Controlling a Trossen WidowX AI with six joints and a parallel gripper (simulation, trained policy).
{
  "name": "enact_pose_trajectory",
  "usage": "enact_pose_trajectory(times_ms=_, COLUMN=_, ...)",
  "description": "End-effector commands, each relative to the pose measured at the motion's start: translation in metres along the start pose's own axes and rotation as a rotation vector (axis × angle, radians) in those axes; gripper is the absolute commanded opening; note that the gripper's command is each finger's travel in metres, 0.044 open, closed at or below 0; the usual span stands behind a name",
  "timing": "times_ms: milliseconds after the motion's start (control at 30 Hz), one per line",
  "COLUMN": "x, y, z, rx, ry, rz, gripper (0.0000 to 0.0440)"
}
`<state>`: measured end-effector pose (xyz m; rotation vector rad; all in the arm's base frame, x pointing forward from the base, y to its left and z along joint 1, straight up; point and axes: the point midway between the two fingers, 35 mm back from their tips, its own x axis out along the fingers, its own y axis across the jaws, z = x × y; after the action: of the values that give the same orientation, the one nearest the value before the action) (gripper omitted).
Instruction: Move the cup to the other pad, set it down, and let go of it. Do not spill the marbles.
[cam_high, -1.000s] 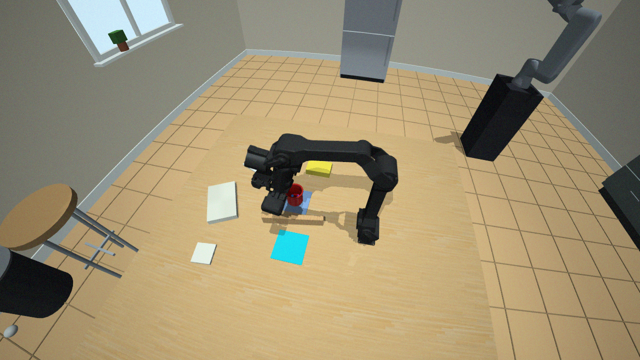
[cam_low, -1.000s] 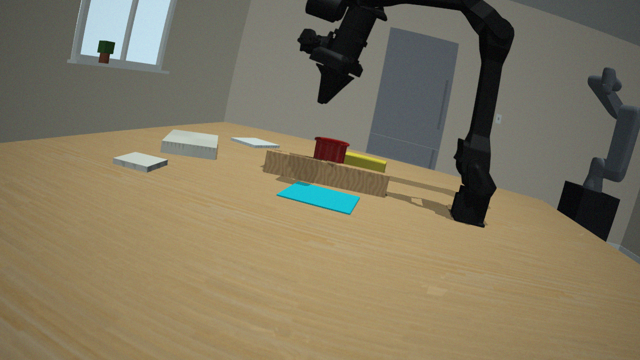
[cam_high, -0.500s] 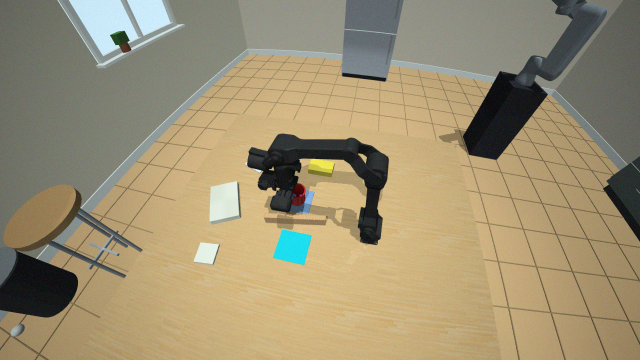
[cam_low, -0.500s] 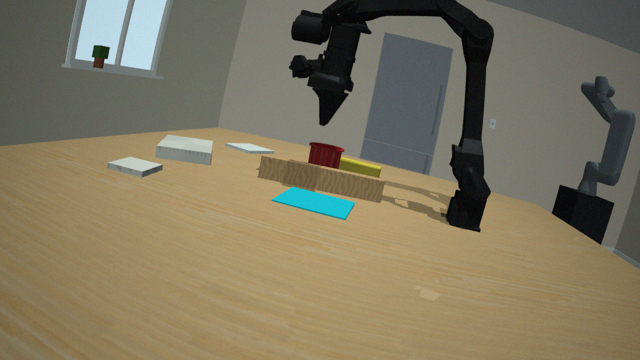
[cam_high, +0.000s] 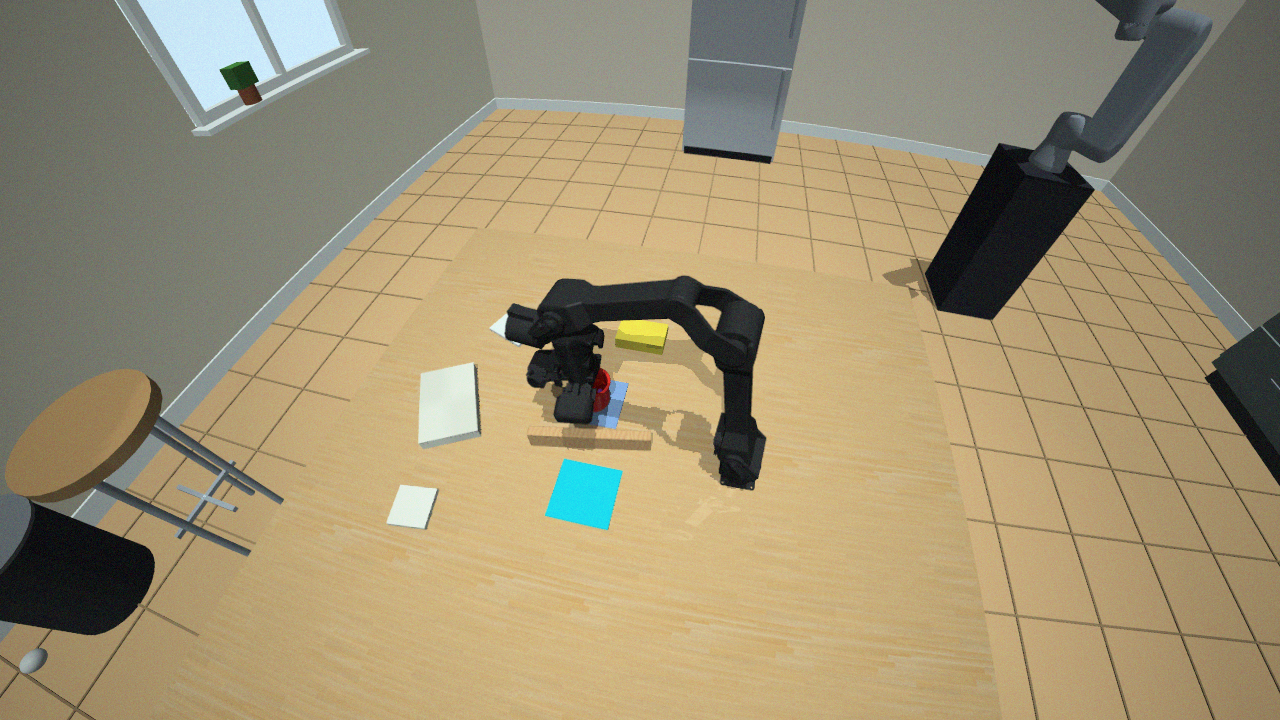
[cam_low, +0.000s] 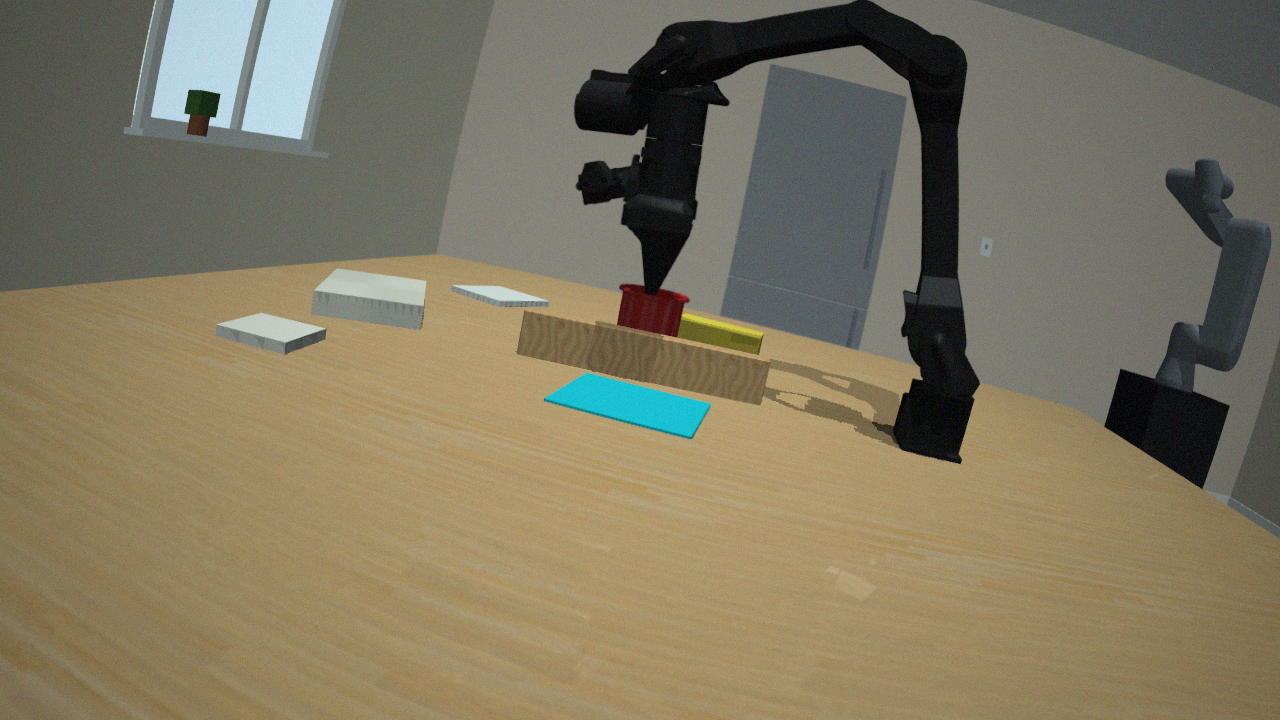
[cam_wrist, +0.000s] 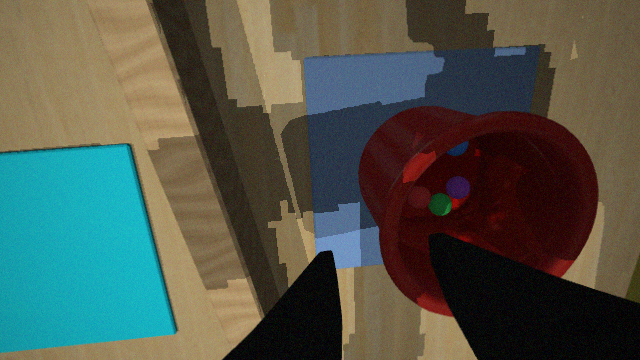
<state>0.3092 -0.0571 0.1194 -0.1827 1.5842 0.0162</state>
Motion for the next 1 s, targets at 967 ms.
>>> enact_pose_trajectory(times_ms=967, x=0.044, y=-0.007, z=-0.008, rx=-0.361, ry=0.049, rz=0.049, gripper=0.0000)
